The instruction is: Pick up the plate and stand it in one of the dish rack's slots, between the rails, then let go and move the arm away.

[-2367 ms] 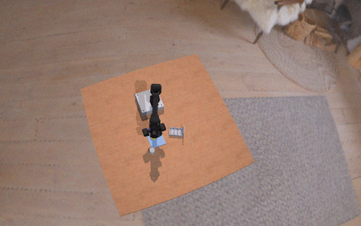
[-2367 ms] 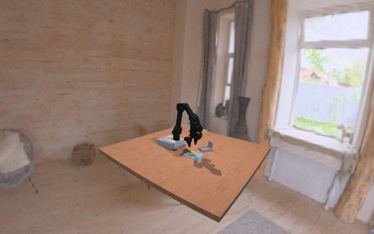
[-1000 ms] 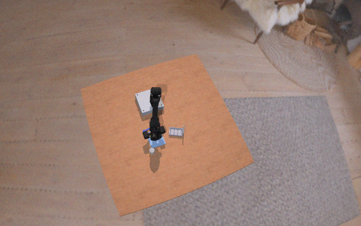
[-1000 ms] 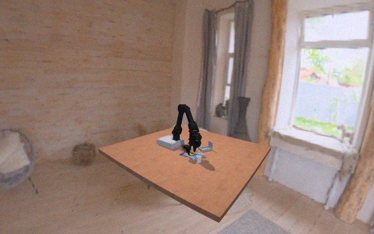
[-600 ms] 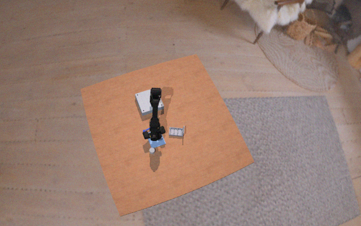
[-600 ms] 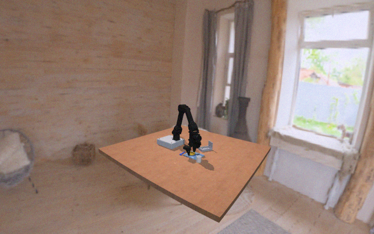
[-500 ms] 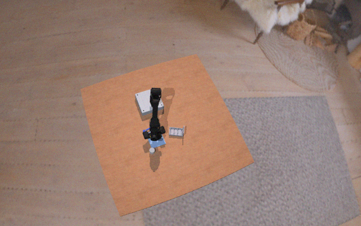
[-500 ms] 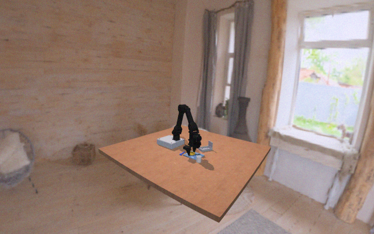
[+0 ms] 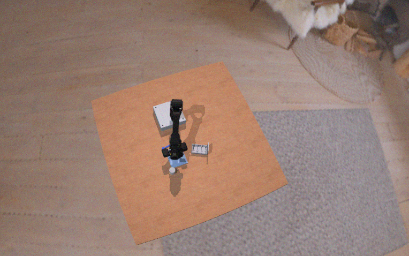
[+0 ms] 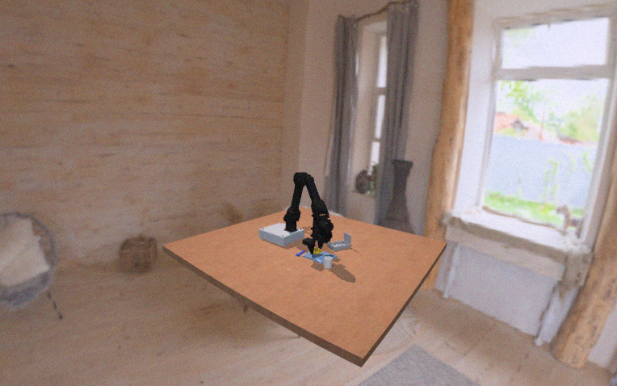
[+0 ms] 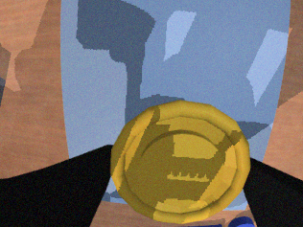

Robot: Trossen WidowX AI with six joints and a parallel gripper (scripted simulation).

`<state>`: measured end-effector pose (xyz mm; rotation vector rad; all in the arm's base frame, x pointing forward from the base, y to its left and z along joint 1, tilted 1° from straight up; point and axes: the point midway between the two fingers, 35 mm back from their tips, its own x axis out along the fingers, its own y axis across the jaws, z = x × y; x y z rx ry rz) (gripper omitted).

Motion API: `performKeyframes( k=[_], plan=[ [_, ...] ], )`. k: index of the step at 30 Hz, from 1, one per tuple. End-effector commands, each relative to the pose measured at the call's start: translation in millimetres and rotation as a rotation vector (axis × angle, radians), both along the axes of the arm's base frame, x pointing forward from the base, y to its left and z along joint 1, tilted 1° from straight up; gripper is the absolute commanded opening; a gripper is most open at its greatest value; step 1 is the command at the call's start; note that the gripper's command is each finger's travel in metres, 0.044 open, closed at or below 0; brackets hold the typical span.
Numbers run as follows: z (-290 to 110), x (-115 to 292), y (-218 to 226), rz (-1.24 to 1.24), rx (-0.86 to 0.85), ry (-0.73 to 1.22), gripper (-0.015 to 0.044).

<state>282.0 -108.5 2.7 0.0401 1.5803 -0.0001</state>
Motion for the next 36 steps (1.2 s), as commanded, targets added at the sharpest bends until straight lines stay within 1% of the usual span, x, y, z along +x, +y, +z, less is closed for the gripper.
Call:
performKeyframes(
  k=[1,3,12,31,36],
  plan=[
    [21.4,7.6,-4.0,-0.003,-0.014,-0.024,0.0048],
    [31.1,9.2,-4.7,-0.003,-0.014,-0.024,0.0],
    [75.4,12.6,-6.7,-0.003,-0.014,-0.025,0.0],
    [153.6,12.0,-6.9,-0.003,-0.014,-0.025,0.0],
    [159.3,11.3,-4.6,-0.009,-0.014,-0.025,0.0]
  ],
)
